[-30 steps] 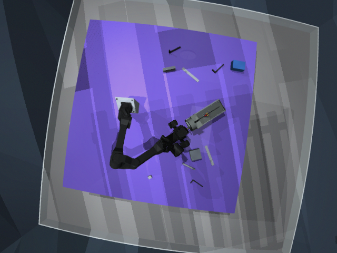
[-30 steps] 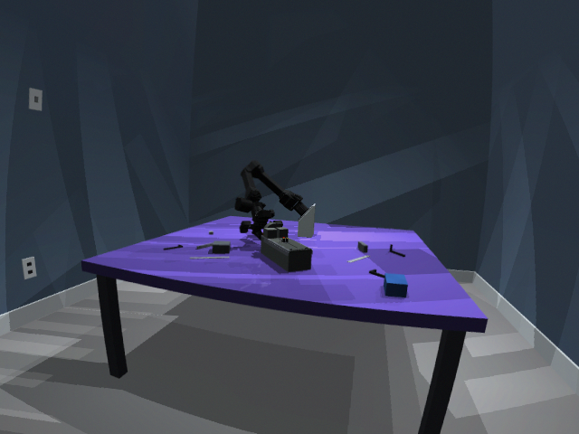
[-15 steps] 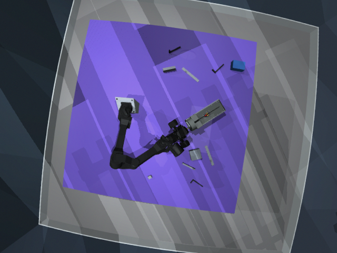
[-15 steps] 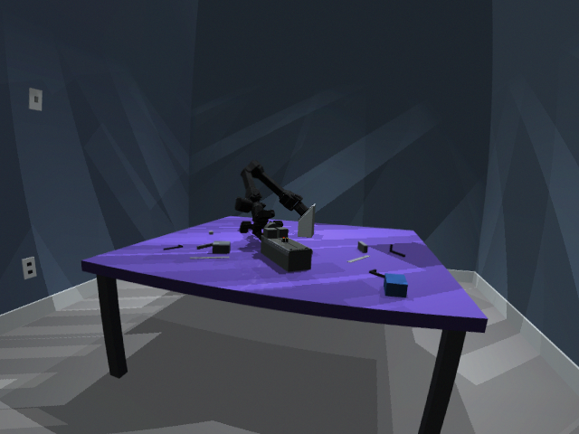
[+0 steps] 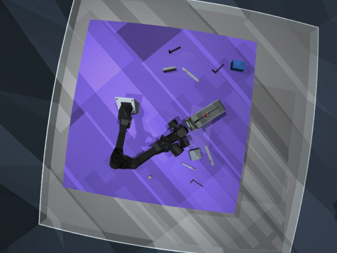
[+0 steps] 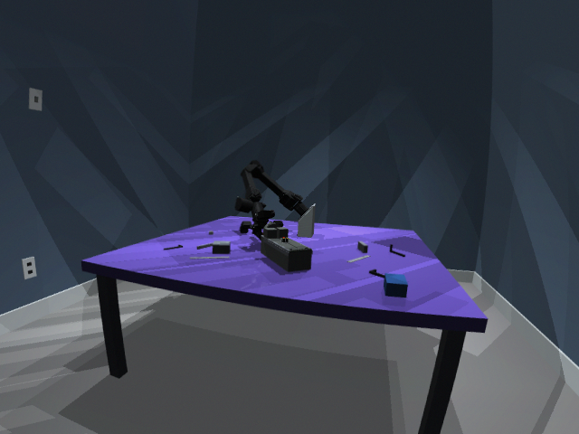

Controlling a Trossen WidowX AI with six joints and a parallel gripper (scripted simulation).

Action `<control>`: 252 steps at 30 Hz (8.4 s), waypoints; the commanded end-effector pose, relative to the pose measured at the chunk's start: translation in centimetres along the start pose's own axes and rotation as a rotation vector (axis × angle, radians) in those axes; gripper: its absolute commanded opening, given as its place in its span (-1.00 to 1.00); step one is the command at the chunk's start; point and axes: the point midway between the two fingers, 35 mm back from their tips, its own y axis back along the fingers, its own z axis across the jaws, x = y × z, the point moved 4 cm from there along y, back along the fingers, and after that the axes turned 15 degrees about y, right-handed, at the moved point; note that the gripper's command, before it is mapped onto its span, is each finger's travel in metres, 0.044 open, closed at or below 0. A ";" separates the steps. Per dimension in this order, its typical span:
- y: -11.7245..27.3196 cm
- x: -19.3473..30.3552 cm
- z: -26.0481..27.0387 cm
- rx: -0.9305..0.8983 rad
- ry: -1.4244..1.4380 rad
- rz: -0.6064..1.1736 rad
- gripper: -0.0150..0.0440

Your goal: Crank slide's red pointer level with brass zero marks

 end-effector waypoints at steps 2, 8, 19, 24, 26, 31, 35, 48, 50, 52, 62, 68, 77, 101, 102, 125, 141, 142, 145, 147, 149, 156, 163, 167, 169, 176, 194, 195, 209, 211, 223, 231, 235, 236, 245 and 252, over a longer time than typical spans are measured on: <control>-0.2 0.0 0.8 -0.025 0.007 0.001 -0.49; -0.2 0.0 0.8 -0.025 0.007 0.001 -0.49; -0.2 0.0 0.9 -0.025 0.007 0.001 -0.49; -0.2 0.0 0.9 -0.025 0.007 0.001 -0.49; -0.2 0.0 0.9 -0.025 0.007 0.001 -0.49; -0.2 0.0 0.9 -0.025 0.007 0.001 -0.49; -0.2 0.0 1.0 -0.025 0.007 0.001 -0.49; -0.2 0.0 1.0 -0.025 0.007 0.001 -0.49; -0.2 0.0 1.0 -0.025 0.007 0.001 -0.49; -0.2 0.0 1.0 -0.025 0.007 0.001 -0.49; -0.2 0.0 1.1 -0.025 0.007 0.001 -0.49; -0.2 -0.1 1.1 -0.025 0.007 0.001 -0.49; -0.2 -0.1 1.2 -0.025 0.007 0.001 -0.49; -0.2 -0.1 1.3 -0.025 0.007 0.001 -0.49; -0.2 -0.1 1.3 -0.025 0.007 0.001 -0.49; -0.2 -0.1 1.4 -0.025 0.007 0.001 -0.49; -0.2 -0.2 1.5 -0.025 0.007 0.001 -0.49; -0.2 -0.2 1.6 -0.025 0.007 0.001 -0.49; -0.2 -0.2 1.6 -0.025 0.007 0.001 -0.49; -0.2 -0.2 1.6 -0.025 0.007 0.001 -0.49; -0.2 -0.2 1.6 -0.025 0.007 0.001 -0.49; -0.1 -0.3 1.7 -0.025 0.007 0.001 -0.49; 0.0 -0.4 1.9 -0.025 0.007 0.001 -0.49; 0.1 -0.5 2.0 -0.025 0.007 0.001 -0.49; 0.1 -0.5 2.1 -0.025 0.007 0.001 -0.49; 0.3 -0.8 2.5 -0.026 0.007 0.001 -0.49; 1.8 -2.6 3.3 -0.026 0.006 0.000 -0.49; 1.9 -2.7 3.3 -0.026 0.006 0.000 -0.49; 3.4 -4.1 2.3 -0.026 0.006 -0.001 -0.49; 3.6 -4.1 2.1 -0.026 0.006 -0.001 -0.49; 4.1 -4.4 1.0 -0.026 0.005 -0.001 -0.49; 4.3 -4.4 0.6 -0.026 0.005 -0.001 -0.49; 4.3 -4.4 0.5 -0.026 0.005 -0.001 -0.49; 4.3 -4.4 0.5 -0.026 0.005 -0.001 -0.49; 4.4 -4.4 0.2 -0.025 0.005 -0.001 -0.49; 4.4 -4.4 0.0 -0.025 0.005 -0.001 -0.49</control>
